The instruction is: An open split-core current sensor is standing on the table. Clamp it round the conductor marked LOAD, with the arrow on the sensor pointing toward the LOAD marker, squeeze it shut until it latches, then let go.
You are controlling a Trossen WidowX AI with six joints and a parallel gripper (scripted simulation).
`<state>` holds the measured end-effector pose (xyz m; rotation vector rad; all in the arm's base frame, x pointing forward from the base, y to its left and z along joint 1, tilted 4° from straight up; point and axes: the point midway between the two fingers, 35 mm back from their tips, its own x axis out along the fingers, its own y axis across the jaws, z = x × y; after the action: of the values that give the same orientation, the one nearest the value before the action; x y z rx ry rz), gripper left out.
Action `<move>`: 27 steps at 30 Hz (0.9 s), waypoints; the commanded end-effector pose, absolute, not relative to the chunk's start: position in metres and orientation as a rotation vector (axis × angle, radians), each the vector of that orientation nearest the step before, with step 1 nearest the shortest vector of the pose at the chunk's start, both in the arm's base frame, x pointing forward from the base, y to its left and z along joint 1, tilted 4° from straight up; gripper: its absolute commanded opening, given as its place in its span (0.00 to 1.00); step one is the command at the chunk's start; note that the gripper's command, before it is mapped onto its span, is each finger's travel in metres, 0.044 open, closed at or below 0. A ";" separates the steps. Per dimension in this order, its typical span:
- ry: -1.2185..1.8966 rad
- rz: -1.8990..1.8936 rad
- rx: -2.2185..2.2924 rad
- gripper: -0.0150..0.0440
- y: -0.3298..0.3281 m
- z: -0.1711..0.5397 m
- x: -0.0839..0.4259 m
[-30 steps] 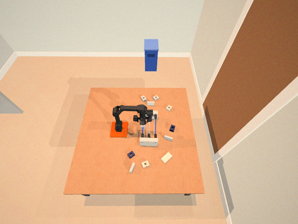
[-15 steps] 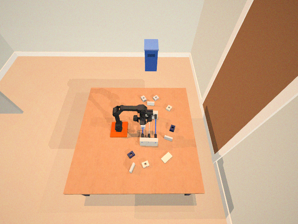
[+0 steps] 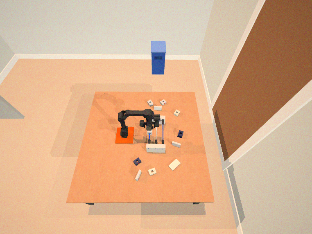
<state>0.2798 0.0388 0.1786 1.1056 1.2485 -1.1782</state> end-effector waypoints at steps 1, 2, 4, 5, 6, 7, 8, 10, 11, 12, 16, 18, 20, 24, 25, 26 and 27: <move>1.247 -1.174 1.094 1.00 0.040 0.178 0.279; 1.241 -1.161 1.060 1.00 0.043 0.177 0.275; 1.216 -1.109 0.937 1.00 0.053 0.173 0.263; 1.200 -1.077 0.871 1.00 0.057 0.171 0.256; 1.181 -1.045 0.807 1.00 0.061 0.169 0.250; 1.161 -1.011 0.744 1.00 0.065 0.167 0.243; 1.139 -0.976 0.683 1.00 0.069 0.165 0.237; 1.091 -0.901 0.566 1.00 0.074 0.161 0.225; 1.064 -0.863 0.511 1.00 0.077 0.160 0.219; 1.036 -0.823 0.457 1.00 0.079 0.158 0.214; 0.909 -0.656 0.260 1.00 0.085 0.153 0.195; 0.837 -0.569 0.174 1.00 0.087 0.151 0.186; 0.769 -0.488 0.102 1.00 0.089 0.150 0.179; 0.834 -0.553 0.168 1.00 0.089 0.151 0.184; 0.834 -0.553 0.168 1.00 0.089 0.151 0.184; 0.834 -0.553 0.168 1.00 0.089 0.151 0.184; 0.834 -0.553 0.168 1.00 0.089 0.151 0.184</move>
<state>0.1835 0.0882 0.1500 0.1557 0.8301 -0.5526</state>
